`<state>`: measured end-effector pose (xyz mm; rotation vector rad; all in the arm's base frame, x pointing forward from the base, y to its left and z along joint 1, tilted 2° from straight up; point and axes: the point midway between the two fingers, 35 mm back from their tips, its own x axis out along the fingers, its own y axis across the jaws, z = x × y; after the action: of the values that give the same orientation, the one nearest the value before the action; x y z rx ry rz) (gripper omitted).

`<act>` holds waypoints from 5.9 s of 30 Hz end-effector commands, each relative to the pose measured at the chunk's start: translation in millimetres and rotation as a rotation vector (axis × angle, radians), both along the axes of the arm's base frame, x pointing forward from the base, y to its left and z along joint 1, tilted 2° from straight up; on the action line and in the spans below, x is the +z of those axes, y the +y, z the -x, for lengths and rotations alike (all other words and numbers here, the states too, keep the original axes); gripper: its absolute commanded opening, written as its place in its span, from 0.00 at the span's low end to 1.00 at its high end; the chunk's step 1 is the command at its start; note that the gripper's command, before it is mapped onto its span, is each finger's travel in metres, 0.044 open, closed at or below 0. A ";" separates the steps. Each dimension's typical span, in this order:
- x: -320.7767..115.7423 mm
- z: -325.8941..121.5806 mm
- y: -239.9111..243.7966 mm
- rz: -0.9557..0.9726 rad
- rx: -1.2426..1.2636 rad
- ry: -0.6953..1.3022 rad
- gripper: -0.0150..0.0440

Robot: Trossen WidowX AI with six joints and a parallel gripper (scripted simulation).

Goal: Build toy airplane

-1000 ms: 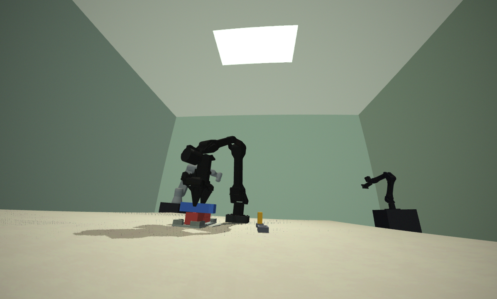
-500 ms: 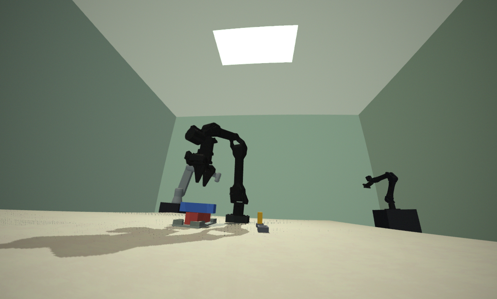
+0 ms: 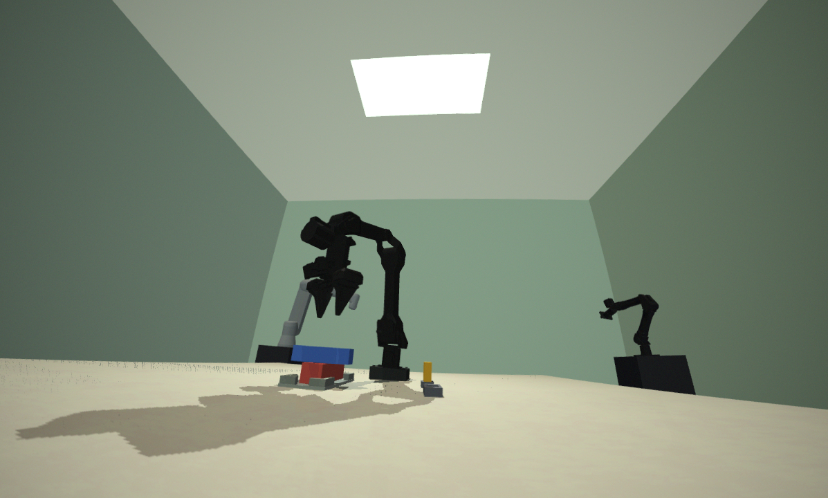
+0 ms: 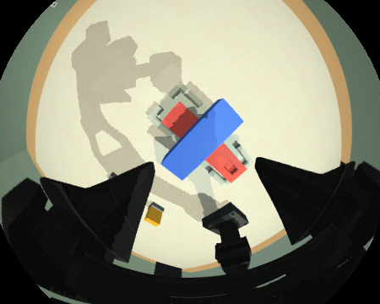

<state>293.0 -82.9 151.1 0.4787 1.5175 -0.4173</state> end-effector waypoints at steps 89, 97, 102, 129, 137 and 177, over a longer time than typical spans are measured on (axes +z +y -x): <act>-110.5 117.1 232.1 -0.008 0.793 -0.026 1.00; -120.5 117.9 232.0 -0.008 0.793 -0.026 1.00; -120.5 117.9 232.0 -0.008 0.793 -0.026 0.78; -101.7 116.0 232.4 0.002 0.780 -0.030 0.25; -77.9 112.9 233.7 0.000 0.783 -0.030 0.25; 4.8 102.1 203.1 -0.001 0.787 -0.024 0.25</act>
<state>186.7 127.3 159.0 -0.1327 1.5457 0.2044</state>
